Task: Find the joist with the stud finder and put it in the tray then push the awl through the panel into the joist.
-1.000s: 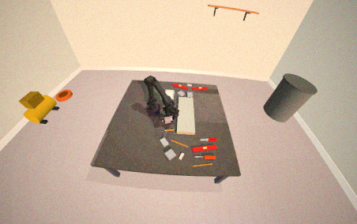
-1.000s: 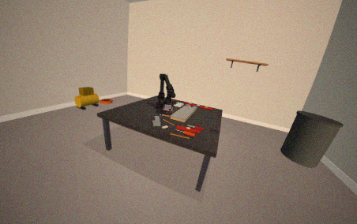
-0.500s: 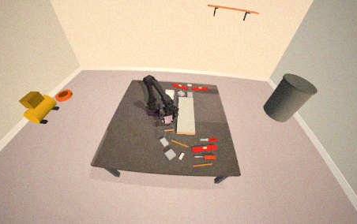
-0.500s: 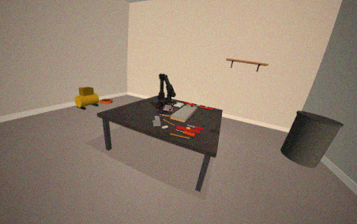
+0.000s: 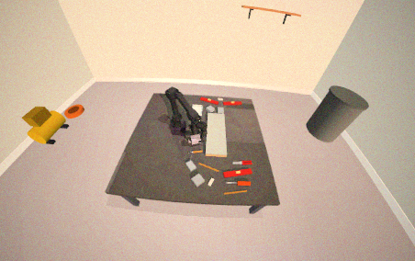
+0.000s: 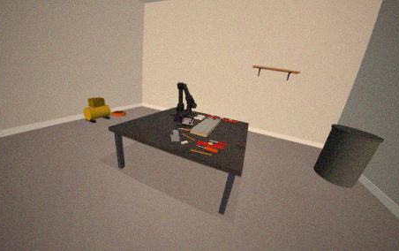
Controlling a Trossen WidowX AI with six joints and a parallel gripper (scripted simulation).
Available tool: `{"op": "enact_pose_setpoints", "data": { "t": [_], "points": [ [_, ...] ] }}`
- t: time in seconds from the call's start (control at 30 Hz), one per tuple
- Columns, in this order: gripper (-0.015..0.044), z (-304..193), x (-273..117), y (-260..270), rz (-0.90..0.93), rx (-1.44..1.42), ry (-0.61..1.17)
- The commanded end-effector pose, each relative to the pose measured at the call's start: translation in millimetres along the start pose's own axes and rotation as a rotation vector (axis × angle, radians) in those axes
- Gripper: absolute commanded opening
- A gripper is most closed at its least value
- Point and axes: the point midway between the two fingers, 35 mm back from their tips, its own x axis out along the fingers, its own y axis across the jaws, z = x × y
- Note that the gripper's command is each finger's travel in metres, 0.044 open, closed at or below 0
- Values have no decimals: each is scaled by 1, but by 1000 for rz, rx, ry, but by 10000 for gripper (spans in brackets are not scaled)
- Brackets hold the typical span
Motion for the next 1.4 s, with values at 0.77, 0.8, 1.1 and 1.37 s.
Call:
{"op": "enact_pose_setpoints", "data": {
  "t": [0.77,0.8,1.1,1.37],
  "points": [
    [0,4,0,0,-3,6,163],
    [0,4,0,0,-3,6,167],
    [0,6,0,0,-1,4,223],
    [0,7,1,0,-1,5,275]
  ]
}}
